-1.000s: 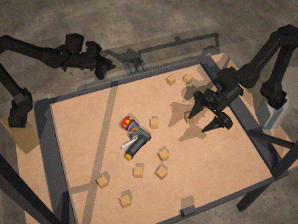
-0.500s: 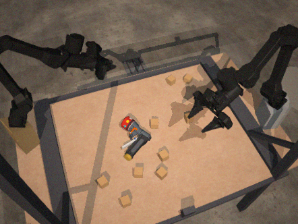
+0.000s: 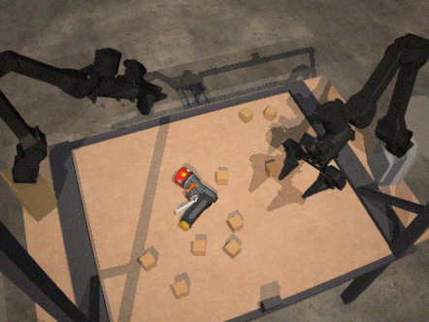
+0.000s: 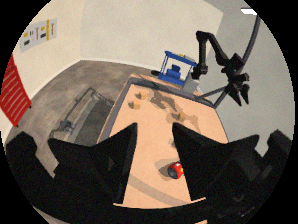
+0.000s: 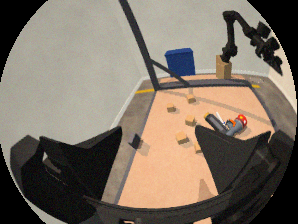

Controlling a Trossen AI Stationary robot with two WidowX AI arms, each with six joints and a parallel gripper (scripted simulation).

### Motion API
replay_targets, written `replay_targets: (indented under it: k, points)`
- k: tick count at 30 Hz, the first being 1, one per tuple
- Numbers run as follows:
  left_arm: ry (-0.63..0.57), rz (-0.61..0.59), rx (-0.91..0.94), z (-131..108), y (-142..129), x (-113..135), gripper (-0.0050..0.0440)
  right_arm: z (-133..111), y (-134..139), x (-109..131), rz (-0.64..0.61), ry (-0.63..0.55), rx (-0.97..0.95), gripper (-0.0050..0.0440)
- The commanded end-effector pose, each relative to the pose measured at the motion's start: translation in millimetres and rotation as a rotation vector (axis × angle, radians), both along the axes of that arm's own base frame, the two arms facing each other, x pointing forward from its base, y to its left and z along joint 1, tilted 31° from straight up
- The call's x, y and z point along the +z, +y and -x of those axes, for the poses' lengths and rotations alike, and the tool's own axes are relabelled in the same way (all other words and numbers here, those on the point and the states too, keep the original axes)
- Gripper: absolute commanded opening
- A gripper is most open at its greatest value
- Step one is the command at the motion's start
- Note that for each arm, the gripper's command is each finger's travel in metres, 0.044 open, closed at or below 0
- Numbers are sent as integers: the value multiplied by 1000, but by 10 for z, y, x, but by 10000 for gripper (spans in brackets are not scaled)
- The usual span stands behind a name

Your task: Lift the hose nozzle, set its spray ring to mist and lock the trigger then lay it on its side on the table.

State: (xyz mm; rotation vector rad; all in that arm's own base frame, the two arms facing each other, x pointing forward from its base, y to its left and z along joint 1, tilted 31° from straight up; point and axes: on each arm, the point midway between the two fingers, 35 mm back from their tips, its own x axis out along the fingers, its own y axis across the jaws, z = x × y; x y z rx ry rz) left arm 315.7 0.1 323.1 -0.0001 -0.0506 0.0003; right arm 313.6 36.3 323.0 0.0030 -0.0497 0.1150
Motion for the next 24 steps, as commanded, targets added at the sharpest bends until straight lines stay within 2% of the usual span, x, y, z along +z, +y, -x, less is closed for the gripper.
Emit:
replay_targets:
  k: [1,9,12,24]
  points:
    - [-24,6,-5,24,-8,86,180,63,250,90,-2,-24,80,407]
    - [-24,6,-5,24,-8,86,180,209,770,83,-3,-23,252,407]
    - [-24,6,-5,24,-8,86,180,227,822,79,-3,-22,269,407]
    - [-24,6,-5,24,-8,86,180,621,1530,70,-6,-20,525,407]
